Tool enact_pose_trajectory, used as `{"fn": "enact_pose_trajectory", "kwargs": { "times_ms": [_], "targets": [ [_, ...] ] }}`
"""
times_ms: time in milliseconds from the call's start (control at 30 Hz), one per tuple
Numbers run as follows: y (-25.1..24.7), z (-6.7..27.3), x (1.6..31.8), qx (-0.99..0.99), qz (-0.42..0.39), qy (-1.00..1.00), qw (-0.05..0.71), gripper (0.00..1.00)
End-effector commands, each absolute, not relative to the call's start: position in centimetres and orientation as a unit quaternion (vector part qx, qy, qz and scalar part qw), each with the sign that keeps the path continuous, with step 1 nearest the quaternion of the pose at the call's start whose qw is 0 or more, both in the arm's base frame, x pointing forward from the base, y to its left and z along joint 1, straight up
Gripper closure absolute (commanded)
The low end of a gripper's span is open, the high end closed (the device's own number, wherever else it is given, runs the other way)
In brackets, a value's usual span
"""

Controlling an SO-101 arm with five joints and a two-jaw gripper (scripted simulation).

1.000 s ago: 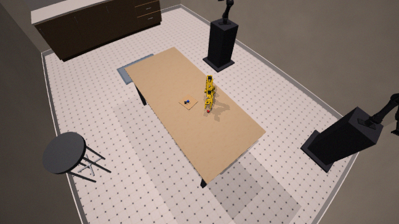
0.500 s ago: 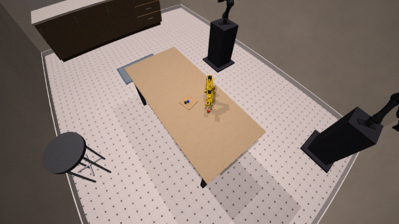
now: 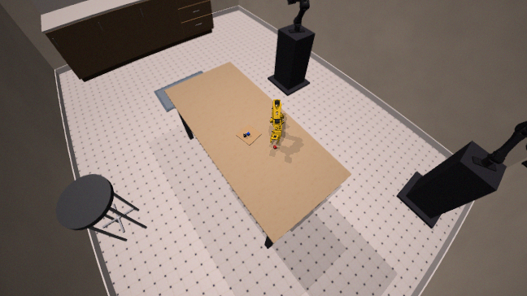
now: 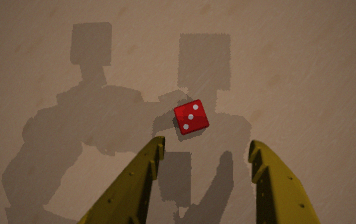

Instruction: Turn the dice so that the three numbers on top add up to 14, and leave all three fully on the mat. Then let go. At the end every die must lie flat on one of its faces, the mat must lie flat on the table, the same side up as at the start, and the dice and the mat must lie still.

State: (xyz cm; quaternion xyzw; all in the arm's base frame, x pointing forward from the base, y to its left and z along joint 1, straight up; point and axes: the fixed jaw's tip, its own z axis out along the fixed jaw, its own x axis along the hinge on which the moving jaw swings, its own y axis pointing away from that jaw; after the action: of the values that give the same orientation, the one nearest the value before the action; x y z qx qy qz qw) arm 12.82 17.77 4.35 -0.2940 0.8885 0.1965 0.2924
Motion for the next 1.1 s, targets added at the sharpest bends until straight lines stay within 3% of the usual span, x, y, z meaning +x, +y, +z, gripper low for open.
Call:
{"fn": "enact_pose_trajectory", "kwargs": {
  "times_ms": [0, 1067],
  "targets": [
    [18.53, 5.46, 13.1, -0.35, 0.127, 0.909, 0.189, 0.72],
    [17.94, 4.88, 12.7, -0.429, 0.032, 0.901, 0.051, 0.72]
  ]
}}
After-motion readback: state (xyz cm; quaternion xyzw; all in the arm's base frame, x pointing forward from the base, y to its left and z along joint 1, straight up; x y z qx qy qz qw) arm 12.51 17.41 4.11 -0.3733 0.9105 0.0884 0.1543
